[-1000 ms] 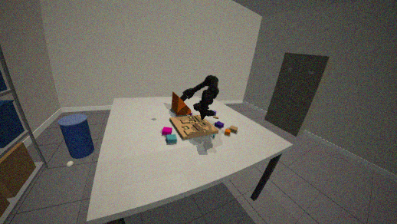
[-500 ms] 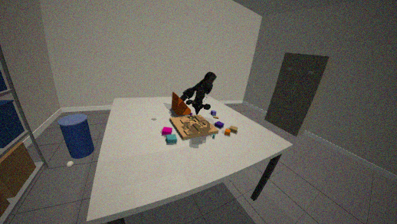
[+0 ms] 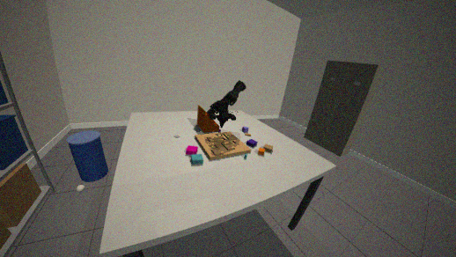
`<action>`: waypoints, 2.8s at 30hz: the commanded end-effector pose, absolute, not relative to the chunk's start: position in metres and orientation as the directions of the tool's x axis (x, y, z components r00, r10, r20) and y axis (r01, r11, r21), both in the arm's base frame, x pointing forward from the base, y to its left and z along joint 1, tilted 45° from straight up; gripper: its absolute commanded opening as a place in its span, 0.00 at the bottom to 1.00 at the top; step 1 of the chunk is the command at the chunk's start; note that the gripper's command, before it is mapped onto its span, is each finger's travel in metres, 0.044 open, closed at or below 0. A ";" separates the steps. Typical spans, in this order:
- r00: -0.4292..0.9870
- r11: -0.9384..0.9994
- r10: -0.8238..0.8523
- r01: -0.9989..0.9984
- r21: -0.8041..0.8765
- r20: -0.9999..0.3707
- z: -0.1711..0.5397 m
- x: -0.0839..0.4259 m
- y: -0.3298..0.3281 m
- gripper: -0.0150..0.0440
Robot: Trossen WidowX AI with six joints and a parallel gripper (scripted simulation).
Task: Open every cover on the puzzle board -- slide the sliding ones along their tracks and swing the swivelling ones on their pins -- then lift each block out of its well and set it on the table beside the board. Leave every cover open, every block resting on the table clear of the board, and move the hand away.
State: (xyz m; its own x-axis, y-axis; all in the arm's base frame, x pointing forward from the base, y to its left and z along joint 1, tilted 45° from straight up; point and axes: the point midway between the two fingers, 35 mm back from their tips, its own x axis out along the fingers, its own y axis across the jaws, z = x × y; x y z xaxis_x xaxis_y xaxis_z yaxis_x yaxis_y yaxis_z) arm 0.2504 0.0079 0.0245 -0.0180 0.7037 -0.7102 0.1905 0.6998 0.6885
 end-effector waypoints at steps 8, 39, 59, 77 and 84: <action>-0.020 0.710 0.701 0.099 0.697 -0.712 0.019 0.239 0.012 0.25; -0.020 0.708 0.704 0.098 0.699 -0.710 -0.021 0.238 0.054 0.25; -0.020 0.549 0.702 -0.621 0.559 -0.712 -0.020 0.239 0.047 0.25; -0.020 0.059 0.703 -0.995 0.086 -0.711 -0.015 0.238 0.043 0.25; -0.020 0.059 0.703 -0.995 0.086 -0.711 -0.015 0.238 0.043 0.25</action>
State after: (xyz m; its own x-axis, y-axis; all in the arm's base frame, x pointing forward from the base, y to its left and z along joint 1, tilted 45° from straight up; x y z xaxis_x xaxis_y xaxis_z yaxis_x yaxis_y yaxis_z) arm 0.2386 0.0435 -0.0149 -0.0181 0.7066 -0.7074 -0.9936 0.0660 0.0913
